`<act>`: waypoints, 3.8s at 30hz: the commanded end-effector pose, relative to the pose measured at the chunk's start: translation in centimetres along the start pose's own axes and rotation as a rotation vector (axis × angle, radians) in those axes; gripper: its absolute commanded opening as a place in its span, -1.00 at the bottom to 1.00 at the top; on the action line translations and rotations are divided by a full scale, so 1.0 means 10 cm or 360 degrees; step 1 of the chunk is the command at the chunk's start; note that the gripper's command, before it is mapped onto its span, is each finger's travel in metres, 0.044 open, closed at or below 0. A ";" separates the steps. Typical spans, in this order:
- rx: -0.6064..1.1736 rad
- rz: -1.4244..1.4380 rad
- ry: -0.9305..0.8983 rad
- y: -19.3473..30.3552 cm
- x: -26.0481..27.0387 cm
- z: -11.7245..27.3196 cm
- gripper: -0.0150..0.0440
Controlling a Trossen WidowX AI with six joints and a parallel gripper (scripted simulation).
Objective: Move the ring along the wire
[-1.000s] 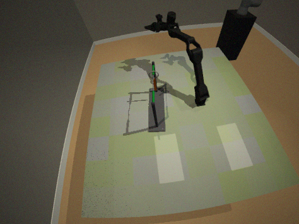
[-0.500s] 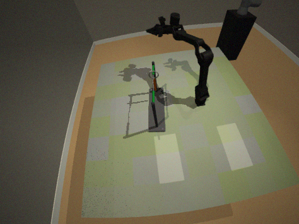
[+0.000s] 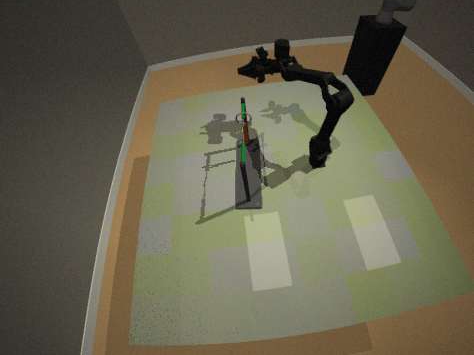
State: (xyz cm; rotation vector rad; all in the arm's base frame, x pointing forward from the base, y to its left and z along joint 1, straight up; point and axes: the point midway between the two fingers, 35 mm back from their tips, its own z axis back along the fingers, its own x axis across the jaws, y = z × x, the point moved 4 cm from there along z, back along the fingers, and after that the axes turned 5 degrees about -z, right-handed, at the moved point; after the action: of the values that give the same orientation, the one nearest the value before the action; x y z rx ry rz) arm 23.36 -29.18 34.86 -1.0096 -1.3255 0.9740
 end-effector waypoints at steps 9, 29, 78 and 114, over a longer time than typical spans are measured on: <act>0.0116 0.0136 -0.0098 0.89 0.32 0.16 0.05; 0.0234 0.0335 -0.0289 2.40 0.97 0.58 0.05; 0.0231 0.0320 0.0208 2.44 1.54 0.21 0.05; 0.0224 0.0319 0.0206 2.49 1.46 -0.31 0.05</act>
State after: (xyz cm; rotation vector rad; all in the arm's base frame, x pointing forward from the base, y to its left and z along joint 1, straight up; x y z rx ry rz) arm 26.46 -8.03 15.34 -1.0932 -1.0475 1.1242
